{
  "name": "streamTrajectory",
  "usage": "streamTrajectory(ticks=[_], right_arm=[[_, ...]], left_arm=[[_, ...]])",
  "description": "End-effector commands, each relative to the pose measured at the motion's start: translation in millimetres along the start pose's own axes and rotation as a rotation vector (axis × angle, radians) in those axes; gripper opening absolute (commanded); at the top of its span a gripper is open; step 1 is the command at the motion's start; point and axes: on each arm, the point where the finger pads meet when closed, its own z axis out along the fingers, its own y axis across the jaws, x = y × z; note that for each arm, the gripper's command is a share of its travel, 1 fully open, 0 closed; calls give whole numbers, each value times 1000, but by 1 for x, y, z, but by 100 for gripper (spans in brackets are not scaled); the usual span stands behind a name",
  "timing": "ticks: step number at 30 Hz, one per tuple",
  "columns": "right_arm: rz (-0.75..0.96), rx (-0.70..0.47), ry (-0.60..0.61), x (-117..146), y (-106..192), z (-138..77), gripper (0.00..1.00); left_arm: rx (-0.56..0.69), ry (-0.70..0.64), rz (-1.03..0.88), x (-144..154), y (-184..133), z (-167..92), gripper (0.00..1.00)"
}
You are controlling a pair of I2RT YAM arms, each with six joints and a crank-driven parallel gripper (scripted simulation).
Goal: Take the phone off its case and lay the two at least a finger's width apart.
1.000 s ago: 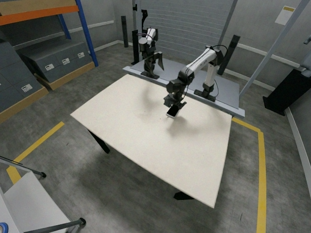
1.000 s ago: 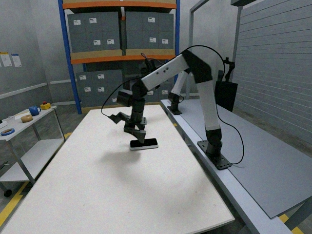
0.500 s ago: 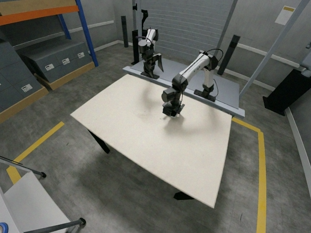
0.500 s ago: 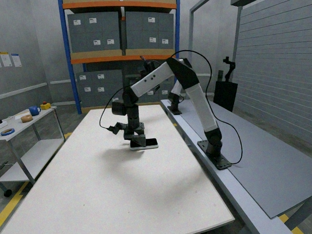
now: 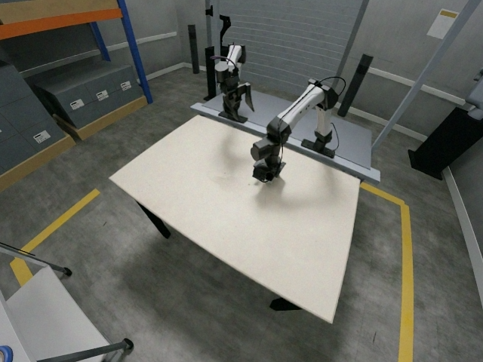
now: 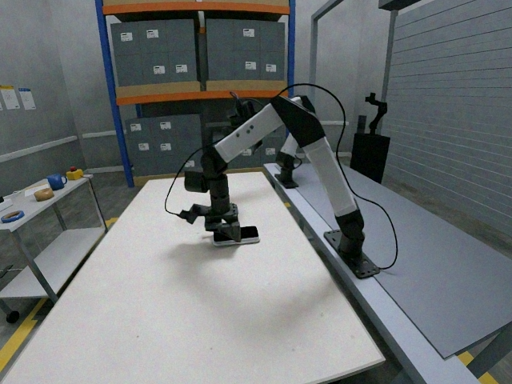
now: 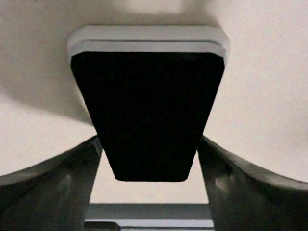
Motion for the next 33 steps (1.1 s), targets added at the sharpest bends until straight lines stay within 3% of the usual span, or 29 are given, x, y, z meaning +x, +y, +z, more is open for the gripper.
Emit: streamTrajectory(ticks=[1, 5, 9, 18, 26, 33], right_arm=[[-8, 6, -15, -6, -1, -2, 100], [-7, 6, -15, -5, -1, -2, 100], [-7, 6, -15, -5, -1, -2, 100], [6, -45, -67, -28, 8, 9, 100], [54, -77, -131, -53, 15, 25, 100], [78, -90, -143, -61, 19, 39, 100]], left_arm=[[17, -52, -8, -10, -3, -20, 73], [19, -53, -9, -8, -1, -44, 73], [12, -42, -4, -3, 23, -54, 73], [8, -54, 44, -5, 62, -50, 73], [5, -47, 30, -2, 118, -45, 73], [3, -21, 0, -3, 131, -43, 73]])
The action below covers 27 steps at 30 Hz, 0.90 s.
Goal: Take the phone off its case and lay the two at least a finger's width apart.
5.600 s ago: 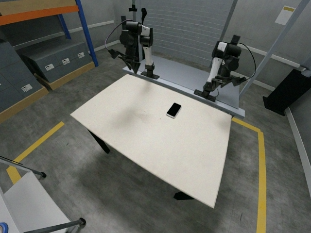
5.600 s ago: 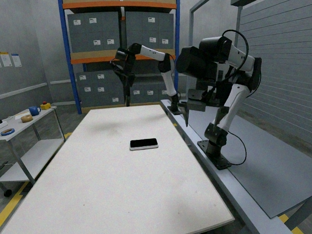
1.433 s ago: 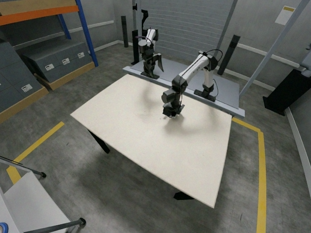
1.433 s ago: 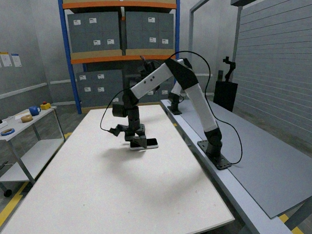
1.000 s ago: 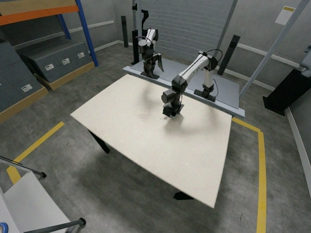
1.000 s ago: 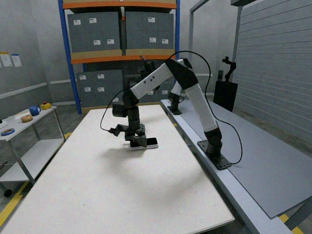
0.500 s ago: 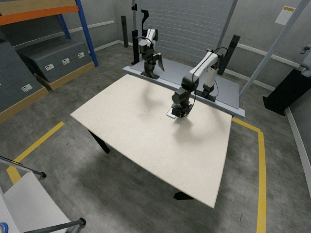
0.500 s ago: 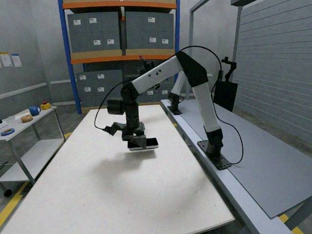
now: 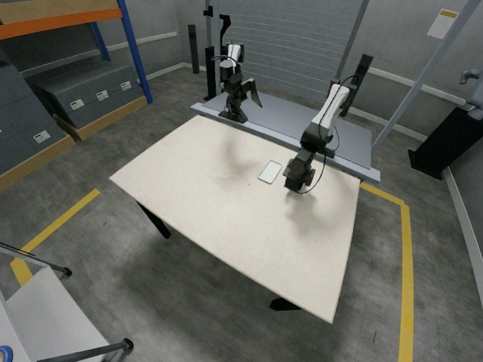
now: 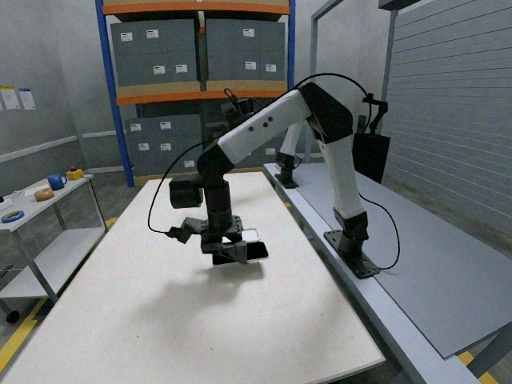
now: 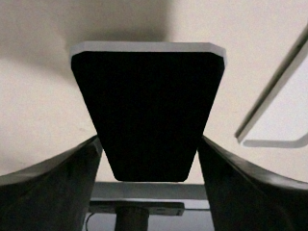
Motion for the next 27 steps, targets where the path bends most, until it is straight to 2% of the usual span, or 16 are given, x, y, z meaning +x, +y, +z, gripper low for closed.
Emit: streamTrajectory(ticks=[1, 5, 7, 17, 21, 27], right_arm=[[-11, -1, -53, -24, 1, 9, 100], [-4, -2, -53, -25, 2, 14, 100], [0, -2, -53, -26, 2, 17, 100], [10, 0, -48, -25, 1, 23, 100], [10, -3, -47, -25, 2, 23, 100], [11, -3, -47, -25, 2, 23, 100]], left_arm=[[11, -31, 27, -5, -2, -13, 73], [11, -32, 29, -5, -3, -13, 73], [11, -59, 33, -7, -6, -25, 73], [5, -20, 34, -4, -2, 21, 73], [6, -27, 35, -9, -4, 16, 73], [9, -54, 33, -11, -7, 24, 73]])
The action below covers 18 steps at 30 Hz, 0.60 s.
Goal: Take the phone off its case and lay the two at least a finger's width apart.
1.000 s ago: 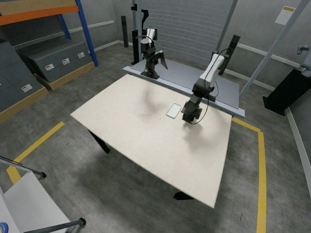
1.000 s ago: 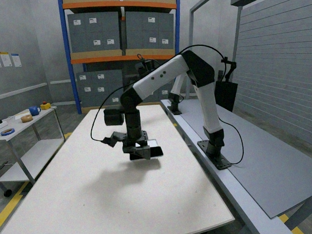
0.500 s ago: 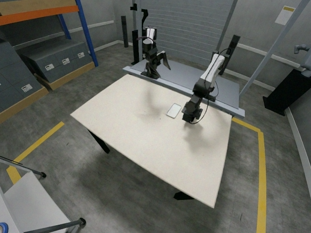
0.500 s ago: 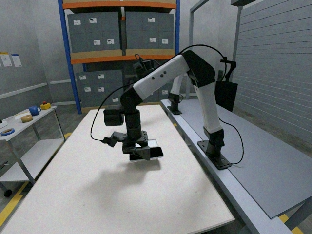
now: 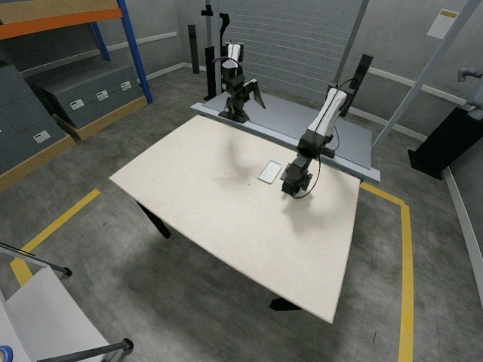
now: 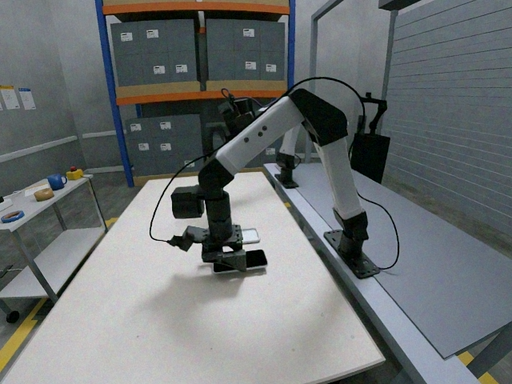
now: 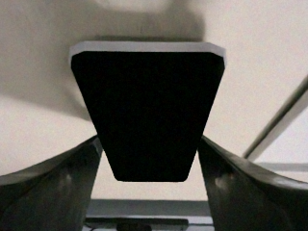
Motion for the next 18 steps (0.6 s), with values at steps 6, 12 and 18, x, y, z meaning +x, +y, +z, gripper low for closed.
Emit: streamTrajectory(ticks=[6, 12, 18], right_arm=[[-23, -5, -33, -19, 2, 4, 100], [-23, -5, -34, -19, 2, 4, 100], [-24, -5, -34, -19, 2, 4, 100]], left_arm=[[6, -48, 9, -11, -5, 4, 73], [6, -55, 10, -7, -1, 2, 85], [7, -61, 8, -6, -2, -41, 95]])
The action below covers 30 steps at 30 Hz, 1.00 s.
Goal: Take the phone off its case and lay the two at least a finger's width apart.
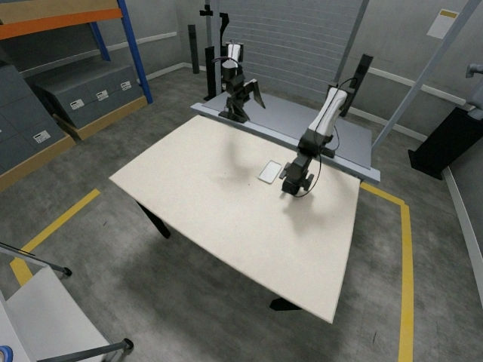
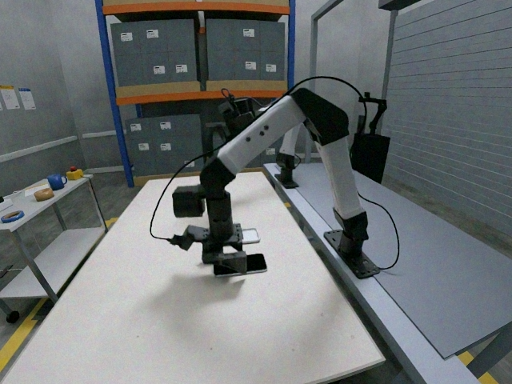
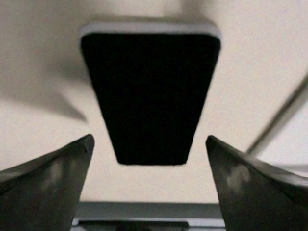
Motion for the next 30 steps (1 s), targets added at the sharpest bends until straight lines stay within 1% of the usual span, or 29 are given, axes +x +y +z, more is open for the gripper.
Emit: streamTrajectory(ticks=[1, 3, 5, 8, 9, 13, 15, 20, 23, 25, 30], right_arm=[[-24, -5, -33, -19, 2, 4, 100], [-24, -5, -33, -19, 2, 4, 100], [-24, -5, -33, -19, 2, 4, 100], [-24, -5, -33, -19, 2, 4, 100], [-24, -5, -34, -19, 2, 4, 100], [-27, -8, -46, -24, 4, 7, 100], [-28, -13, -48, -26, 6, 10, 100], [-29, -29, -42, -28, 10, 15, 100], [-32, -31, -31, -27, 12, 18, 100], [-32, -31, -31, -27, 12, 18, 100], [-46, -38, -22, -27, 14, 23, 100]], left_arm=[[6, -48, 7, -7, -2, -46, 95], [6, -48, 8, -6, -2, -62, 95], [6, -48, 7, -5, -2, -69, 95], [6, -46, 7, -5, -2, -70, 95], [4, -28, 7, -4, -2, -64, 95], [-3, -53, 3, -7, -2, -58, 95], [-1, -127, -1, -15, -2, -64, 95], [1, -257, -6, -23, -2, -66, 95], [2, -386, -10, -28, -2, -71, 95], [2, -386, -10, -28, -2, -71, 95], [5, -600, -15, -23, -1, -80, 95]])
